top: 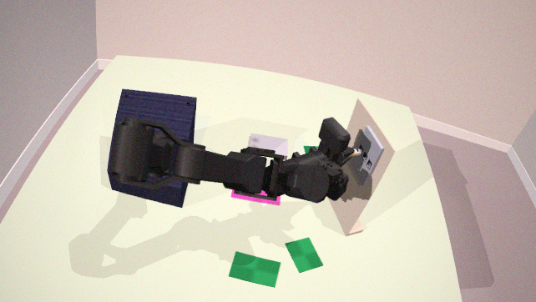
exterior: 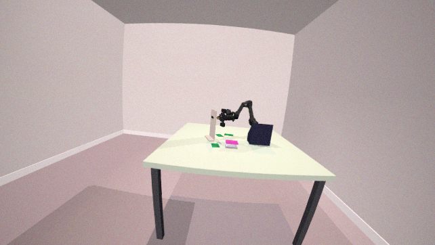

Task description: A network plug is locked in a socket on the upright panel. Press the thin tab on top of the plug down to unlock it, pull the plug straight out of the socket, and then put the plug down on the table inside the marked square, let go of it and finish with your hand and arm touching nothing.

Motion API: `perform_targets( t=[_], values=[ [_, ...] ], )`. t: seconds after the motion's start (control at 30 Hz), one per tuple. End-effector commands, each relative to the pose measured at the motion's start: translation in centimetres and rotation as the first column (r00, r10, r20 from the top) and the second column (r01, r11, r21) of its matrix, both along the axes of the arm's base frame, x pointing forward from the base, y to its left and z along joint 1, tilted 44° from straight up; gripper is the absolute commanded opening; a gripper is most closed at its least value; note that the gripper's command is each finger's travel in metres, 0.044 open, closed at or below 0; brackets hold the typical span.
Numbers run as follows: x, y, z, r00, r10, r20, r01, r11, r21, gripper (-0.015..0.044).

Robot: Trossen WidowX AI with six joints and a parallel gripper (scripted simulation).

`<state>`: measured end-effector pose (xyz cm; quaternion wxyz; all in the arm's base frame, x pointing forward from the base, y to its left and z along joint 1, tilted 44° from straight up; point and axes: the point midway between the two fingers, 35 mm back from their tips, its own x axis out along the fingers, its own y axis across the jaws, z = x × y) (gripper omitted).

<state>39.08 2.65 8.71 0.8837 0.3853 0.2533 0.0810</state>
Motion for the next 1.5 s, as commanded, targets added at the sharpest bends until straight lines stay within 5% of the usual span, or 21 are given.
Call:
perform_targets(
  t=[0.0, 1.47],
  values=[
    [-0.4, 0.0, 0.0, 1.0, 0.003, -0.002, -0.003, 1.0, -0.002, 0.0],
    [-2.4, -0.7, 0.7, 1.0, 0.003, -0.003, -0.003, 1.0, -0.002, 0.0]
  ],
)
